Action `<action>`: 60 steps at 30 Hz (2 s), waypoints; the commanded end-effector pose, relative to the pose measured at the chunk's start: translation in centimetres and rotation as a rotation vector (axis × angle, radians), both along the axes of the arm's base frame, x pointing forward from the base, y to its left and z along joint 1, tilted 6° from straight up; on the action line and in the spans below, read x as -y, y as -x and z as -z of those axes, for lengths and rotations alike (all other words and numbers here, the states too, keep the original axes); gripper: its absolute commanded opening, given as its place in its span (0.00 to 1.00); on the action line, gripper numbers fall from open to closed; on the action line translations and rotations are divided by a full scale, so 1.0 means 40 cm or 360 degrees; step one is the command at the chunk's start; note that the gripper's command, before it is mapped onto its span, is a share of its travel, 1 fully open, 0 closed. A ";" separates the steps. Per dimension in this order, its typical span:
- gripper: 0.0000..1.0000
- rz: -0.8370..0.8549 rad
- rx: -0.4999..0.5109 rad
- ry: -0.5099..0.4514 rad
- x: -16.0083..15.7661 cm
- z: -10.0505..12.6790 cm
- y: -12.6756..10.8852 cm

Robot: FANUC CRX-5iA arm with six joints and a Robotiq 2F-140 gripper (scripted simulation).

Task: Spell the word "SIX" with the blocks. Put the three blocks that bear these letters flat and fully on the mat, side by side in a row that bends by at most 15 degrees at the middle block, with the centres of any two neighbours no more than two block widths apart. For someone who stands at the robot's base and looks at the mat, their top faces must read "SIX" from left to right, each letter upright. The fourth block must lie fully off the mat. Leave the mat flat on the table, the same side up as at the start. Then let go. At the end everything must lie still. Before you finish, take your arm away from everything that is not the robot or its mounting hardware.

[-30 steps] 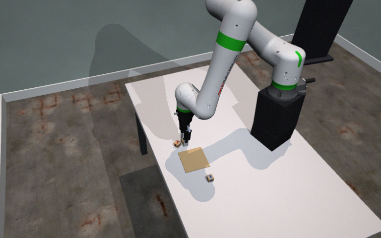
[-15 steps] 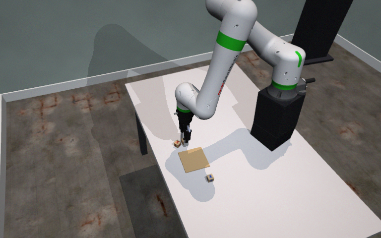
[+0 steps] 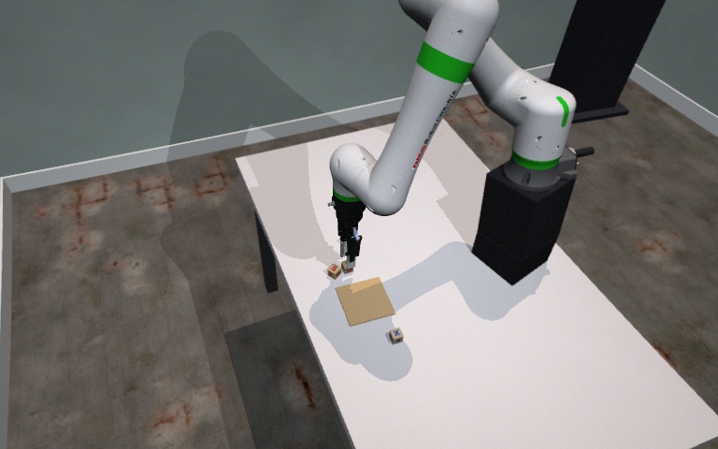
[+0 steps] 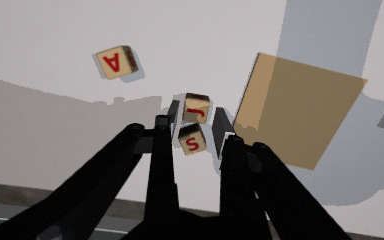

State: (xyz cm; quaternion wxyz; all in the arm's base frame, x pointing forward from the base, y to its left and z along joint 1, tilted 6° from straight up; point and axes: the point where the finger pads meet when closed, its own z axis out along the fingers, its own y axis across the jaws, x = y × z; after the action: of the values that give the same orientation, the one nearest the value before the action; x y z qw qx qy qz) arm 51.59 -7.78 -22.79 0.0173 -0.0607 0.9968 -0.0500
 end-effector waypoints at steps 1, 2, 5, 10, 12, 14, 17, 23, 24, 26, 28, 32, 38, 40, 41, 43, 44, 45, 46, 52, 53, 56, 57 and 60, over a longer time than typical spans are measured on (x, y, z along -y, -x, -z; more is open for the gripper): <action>0.28 0.0000 0.0000 0.0000 -0.005 -0.056 0.002; 0.28 0.0000 0.0000 0.0000 -0.006 -0.069 0.003; 0.28 0.0000 0.0000 0.0000 -0.008 -0.091 0.003; 0.28 0.0000 0.0000 0.0000 -0.011 -0.121 0.005; 0.28 0.0000 0.0000 0.0000 -0.012 -0.127 0.005; 0.28 0.0000 0.0000 0.0000 -0.012 -0.129 0.005; 1.00 0.0000 0.0000 0.0000 -0.012 -0.129 0.005; 1.00 0.0000 0.0000 0.0000 -0.012 -0.129 0.005; 1.00 0.0000 0.0000 0.0000 -0.012 -0.129 0.005; 1.00 0.0000 0.0000 0.0000 -0.012 -0.129 0.005; 1.00 0.0000 0.0000 0.0000 -0.012 -0.129 0.005; 1.00 0.0000 0.0000 0.0000 -0.012 -0.129 0.005; 1.00 -0.0005 -0.0001 0.0000 -0.012 -0.129 0.005; 1.00 -0.0005 -0.0001 0.0000 -0.012 -0.129 0.005; 1.00 -0.0011 -0.0001 0.0000 -0.012 -0.129 0.005; 1.00 -0.0034 -0.0004 0.0001 -0.011 -0.129 0.005; 1.00 -0.0053 -0.0006 0.0002 -0.010 -0.129 0.005; 1.00 -0.0077 -0.0008 0.0003 -0.009 -0.129 0.006; 1.00 -0.0107 -0.0011 0.0004 -0.007 -0.129 0.006; 1.00 -0.0405 -0.0040 0.0016 0.006 -0.130 0.009; 1.00 -0.0447 -0.0044 0.0017 0.008 -0.130 0.009; 1.00 -0.0539 -0.0054 0.0021 0.012 -0.131 0.010; 1.00 -0.0539 -0.0054 0.0021 0.012 -0.131 0.010; 1.00 -0.0739 -0.0073 0.0028 0.021 -0.131 0.012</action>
State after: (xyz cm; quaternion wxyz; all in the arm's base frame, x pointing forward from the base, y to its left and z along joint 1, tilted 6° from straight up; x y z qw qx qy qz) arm 51.14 -8.31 -17.57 0.0090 -0.2348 0.9702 -0.0592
